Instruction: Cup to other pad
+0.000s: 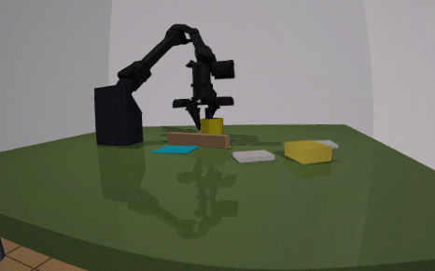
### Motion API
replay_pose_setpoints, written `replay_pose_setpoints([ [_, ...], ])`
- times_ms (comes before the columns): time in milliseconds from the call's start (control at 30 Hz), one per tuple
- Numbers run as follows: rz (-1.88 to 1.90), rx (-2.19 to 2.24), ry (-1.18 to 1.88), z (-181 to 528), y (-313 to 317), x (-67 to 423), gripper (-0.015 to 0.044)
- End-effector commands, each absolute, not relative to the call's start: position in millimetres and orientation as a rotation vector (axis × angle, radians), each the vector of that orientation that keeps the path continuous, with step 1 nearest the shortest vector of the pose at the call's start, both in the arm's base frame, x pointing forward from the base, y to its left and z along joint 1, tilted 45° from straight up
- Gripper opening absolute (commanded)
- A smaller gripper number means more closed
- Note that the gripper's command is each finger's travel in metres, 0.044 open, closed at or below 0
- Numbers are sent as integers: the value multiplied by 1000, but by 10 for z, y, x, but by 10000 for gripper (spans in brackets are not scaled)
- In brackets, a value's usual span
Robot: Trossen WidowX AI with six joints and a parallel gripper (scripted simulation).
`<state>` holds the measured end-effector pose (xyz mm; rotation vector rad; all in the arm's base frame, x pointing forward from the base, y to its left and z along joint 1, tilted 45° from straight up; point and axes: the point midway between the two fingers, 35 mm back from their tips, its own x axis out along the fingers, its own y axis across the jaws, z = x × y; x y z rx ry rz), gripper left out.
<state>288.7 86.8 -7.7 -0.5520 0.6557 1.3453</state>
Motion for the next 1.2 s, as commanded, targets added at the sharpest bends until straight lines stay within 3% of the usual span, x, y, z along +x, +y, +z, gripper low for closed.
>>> replay_pose_setpoints([
  [0,1345,-553,655,-75,869,2887,100],
  [467,1345,-553,655,-75,869,2887,0],
  [1167,1347,-541,664,283,426,2809,0],
])
